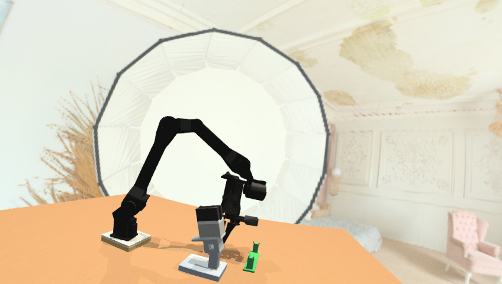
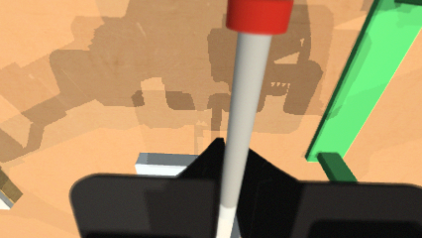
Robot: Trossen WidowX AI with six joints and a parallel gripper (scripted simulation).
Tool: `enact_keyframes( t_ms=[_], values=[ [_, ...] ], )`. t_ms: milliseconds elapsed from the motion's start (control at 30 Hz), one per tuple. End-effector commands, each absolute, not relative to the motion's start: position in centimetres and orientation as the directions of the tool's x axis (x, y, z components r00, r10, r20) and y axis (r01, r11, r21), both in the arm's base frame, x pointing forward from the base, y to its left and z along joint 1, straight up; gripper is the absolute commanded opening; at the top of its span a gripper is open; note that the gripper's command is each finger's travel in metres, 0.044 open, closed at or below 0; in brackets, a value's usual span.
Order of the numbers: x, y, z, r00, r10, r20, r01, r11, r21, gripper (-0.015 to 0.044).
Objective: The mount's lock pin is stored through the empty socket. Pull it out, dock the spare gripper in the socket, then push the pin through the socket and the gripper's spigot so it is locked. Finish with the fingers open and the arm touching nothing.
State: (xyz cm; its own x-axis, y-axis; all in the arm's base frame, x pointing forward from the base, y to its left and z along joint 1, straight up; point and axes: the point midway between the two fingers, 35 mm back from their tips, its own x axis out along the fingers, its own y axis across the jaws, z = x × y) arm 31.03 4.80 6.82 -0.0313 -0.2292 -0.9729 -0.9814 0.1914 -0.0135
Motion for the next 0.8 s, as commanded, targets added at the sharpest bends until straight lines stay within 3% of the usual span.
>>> enact_keyframes(
  t_ms=[0,767],
  values=[
    [31.1,4.5,6.9,-0.029,-0.227,-0.973,-0.982,0.189,-0.015,0.0000],
    [30.7,2.8,6.8,-0.035,-0.226,-0.974,-0.982,0.189,-0.008,0.0000]
  ],
)
